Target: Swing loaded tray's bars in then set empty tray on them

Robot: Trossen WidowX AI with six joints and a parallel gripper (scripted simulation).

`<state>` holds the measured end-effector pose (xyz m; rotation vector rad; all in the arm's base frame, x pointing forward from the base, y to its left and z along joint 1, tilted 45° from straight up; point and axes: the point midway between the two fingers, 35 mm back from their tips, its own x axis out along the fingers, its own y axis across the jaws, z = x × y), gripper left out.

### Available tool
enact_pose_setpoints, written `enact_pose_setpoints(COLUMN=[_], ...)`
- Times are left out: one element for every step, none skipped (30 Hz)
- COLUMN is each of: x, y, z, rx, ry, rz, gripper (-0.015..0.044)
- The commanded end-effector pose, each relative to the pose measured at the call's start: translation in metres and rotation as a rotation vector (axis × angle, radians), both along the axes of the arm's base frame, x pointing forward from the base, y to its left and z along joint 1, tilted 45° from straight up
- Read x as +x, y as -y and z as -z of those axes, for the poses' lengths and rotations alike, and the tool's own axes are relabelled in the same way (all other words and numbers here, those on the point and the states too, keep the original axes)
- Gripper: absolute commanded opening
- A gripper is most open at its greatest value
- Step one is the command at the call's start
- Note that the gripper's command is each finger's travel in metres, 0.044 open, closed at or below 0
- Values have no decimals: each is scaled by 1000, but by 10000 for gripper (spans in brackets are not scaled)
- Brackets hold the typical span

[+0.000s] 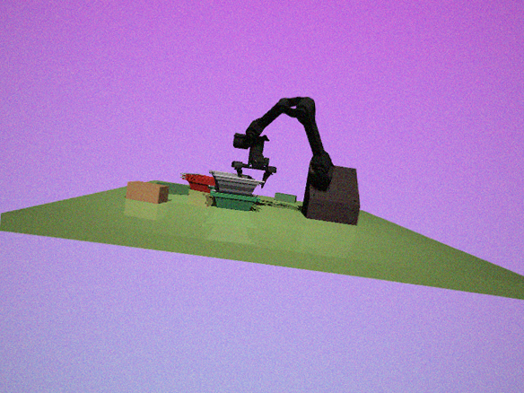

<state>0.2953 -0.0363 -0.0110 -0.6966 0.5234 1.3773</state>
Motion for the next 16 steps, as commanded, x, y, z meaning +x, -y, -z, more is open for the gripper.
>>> enact_pose_setpoints(x=[2, 1, 0, -1, -2, -3, -5, -6, -8, -10, -12, -13, -13, -13, -13, -13], y=[21, 26, 31, 36, 40, 45, 50, 54, 59, 63, 67, 69, 70, 70, 70, 66], z=[-16, -21, -26, -30, -35, -41, -46, -51, -56, -62, -66, -69, -70, -70, -70, -64], rx=[-14, -15, -16, -16, -16, -16, -16, -15, -15, -14, -13, -12, -12, -12, -12, -9], ry=[11, 10, 10, 9, 8, 8, 7, 7, 6, 6, 5, 5, 5, 5, 5, 4], rz=[7, 7, 7, 7, 7, 7, 7, 7, 6, 6, 6, 6, 6, 6, 6, 12], gripper=[440, 440, 440, 440, 440, 440, 440, 440, 440, 440, 440, 440, 440, 440, 440, 440])
